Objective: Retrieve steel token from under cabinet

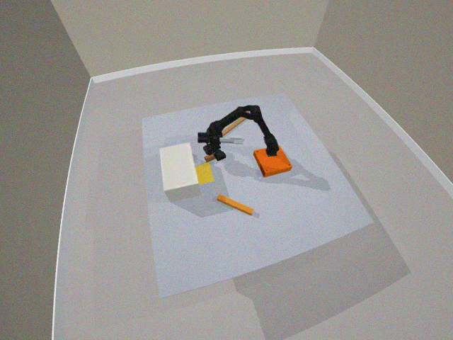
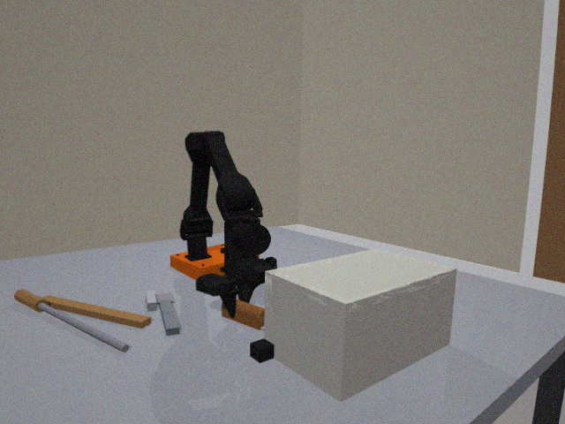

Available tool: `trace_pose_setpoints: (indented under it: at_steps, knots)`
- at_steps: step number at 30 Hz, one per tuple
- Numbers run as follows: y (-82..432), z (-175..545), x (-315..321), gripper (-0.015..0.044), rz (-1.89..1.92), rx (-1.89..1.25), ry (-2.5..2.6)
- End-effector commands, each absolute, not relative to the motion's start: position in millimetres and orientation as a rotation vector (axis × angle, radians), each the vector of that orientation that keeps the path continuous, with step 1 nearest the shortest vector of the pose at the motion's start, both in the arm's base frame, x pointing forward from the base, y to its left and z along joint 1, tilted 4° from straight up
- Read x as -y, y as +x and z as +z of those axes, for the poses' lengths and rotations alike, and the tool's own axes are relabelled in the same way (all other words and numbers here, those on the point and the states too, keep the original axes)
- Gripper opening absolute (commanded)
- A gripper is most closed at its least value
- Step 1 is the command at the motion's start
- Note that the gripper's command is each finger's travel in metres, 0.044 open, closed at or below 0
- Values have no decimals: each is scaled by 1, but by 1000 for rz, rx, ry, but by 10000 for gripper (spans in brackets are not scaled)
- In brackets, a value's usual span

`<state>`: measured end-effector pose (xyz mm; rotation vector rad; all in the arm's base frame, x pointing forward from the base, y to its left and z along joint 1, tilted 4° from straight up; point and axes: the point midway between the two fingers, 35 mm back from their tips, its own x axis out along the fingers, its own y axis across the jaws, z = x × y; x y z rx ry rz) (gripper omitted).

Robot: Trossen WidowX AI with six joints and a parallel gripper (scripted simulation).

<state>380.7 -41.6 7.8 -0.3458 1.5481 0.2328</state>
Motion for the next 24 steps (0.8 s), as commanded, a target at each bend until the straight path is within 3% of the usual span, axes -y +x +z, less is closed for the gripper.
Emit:
trace_pose_setpoints:
  at_steps: [1,24]
  knots:
    - [374,7,44,0,234,-1550,-347]
    - [351,7,54,0,234,-1552,-347]
